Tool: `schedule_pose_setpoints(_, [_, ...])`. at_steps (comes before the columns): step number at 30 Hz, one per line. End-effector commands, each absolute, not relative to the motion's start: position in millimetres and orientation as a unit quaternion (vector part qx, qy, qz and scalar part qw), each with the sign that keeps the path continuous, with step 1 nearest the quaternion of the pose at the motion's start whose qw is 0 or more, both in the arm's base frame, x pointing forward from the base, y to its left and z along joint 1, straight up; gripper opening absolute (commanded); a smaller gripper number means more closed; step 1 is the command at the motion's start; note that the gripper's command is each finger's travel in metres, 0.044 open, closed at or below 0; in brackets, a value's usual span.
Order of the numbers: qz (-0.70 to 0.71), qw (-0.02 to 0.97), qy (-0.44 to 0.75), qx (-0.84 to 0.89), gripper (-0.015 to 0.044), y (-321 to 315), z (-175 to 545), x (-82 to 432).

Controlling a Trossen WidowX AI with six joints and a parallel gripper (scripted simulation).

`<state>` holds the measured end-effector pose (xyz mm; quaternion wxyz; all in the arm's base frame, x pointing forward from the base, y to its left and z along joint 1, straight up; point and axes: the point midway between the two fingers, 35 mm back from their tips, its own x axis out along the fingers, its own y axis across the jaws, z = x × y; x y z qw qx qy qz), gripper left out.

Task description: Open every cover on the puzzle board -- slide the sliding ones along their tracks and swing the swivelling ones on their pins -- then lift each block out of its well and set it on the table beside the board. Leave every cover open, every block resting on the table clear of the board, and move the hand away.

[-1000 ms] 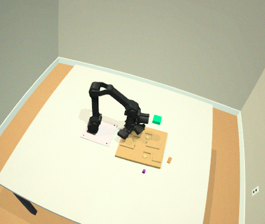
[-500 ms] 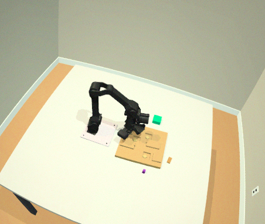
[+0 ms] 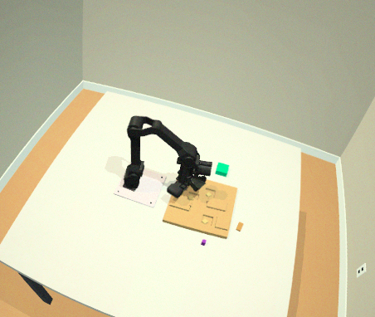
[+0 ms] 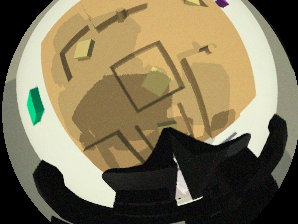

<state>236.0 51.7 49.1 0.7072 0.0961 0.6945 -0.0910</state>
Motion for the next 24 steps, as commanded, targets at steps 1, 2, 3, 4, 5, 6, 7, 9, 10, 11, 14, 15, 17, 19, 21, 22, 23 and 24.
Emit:
schedule_pose_setpoints(1, [-0.089,0.707,0.695,0.095,0.0,52,48,237])
schedule_pose_setpoints(2, [-0.089,0.707,0.695,0.095,0.0,52,48,237])
schedule_pose_setpoints(3, [-0.089,0.707,0.695,0.095,0.0,52,49,237])
schedule_pose_setpoints(4, [-0.089,0.707,0.695,0.095,0.0,52,50,237])
schedule_pose_setpoints(5, [-0.089,0.707,0.695,0.095,0.0,52,51,237])
schedule_pose_setpoints(6, [-0.089,0.707,0.695,0.095,0.0,52,52,236])
schedule_pose_setpoints(7, [-0.089,0.707,0.695,0.095,0.0,52,53,236])
schedule_pose_setpoints(9, [-0.089,0.707,0.695,0.095,0.0,52,55,235])
schedule_pose_setpoints(10, [-0.089,0.707,0.695,0.095,0.0,52,56,235])
schedule_pose_setpoints(11, [-0.089,0.707,0.695,0.095,0.0,51,57,234])
schedule_pose_setpoints(14, [-0.089,0.707,0.695,0.095,0.0,51,60,232])
schedule_pose_setpoints(15, [-0.089,0.707,0.695,0.095,0.0,51,61,232])
schedule_pose_setpoints(17, [-0.089,0.707,0.695,0.095,0.0,51,62,231])
schedule_pose_setpoints(19, [-0.089,0.707,0.695,0.095,0.0,51,63,231])
schedule_pose_setpoints(21, [-0.089,0.707,0.695,0.095,0.0,51,63,231])
schedule_pose_setpoints(22, [-0.089,0.707,0.695,0.095,0.0,51,63,231])
schedule_pose_setpoints(23, [-0.089,0.707,0.695,0.095,0.0,51,63,231])
schedule_pose_setpoints(24, [-0.089,0.707,0.695,0.095,0.0,51,63,231])
